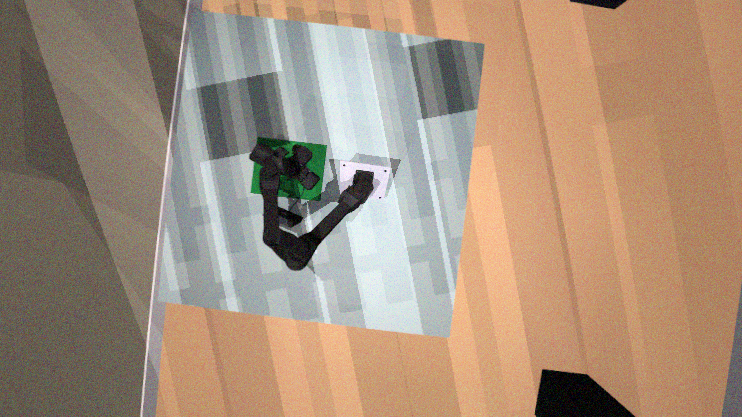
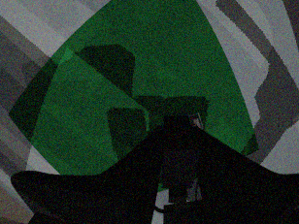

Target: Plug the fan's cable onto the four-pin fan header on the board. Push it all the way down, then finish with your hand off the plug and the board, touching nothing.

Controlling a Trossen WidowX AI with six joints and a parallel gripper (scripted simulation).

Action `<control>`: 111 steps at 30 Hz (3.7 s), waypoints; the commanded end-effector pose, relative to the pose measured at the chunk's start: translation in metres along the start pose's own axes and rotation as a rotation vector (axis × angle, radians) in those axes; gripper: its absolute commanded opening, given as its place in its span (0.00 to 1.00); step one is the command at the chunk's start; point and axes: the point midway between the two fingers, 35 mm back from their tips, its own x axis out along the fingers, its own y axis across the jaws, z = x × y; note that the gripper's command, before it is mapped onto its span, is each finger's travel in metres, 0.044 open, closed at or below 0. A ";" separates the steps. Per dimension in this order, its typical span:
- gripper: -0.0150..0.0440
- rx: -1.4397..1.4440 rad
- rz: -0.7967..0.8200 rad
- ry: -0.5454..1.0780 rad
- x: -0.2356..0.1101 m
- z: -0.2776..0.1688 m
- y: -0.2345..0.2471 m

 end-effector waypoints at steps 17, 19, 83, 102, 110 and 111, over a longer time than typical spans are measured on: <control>0.25 0.683 -0.004 0.003 0.000 -0.017 -0.010; 0.25 0.752 -0.005 0.003 0.000 -0.019 -0.011; 0.25 1.185 -0.010 0.003 0.022 -0.025 -0.028; 0.25 1.187 -0.010 0.003 0.023 -0.026 -0.026; 0.25 1.186 -0.010 0.003 0.025 -0.026 -0.026; 0.25 1.186 -0.010 0.003 0.025 -0.026 -0.027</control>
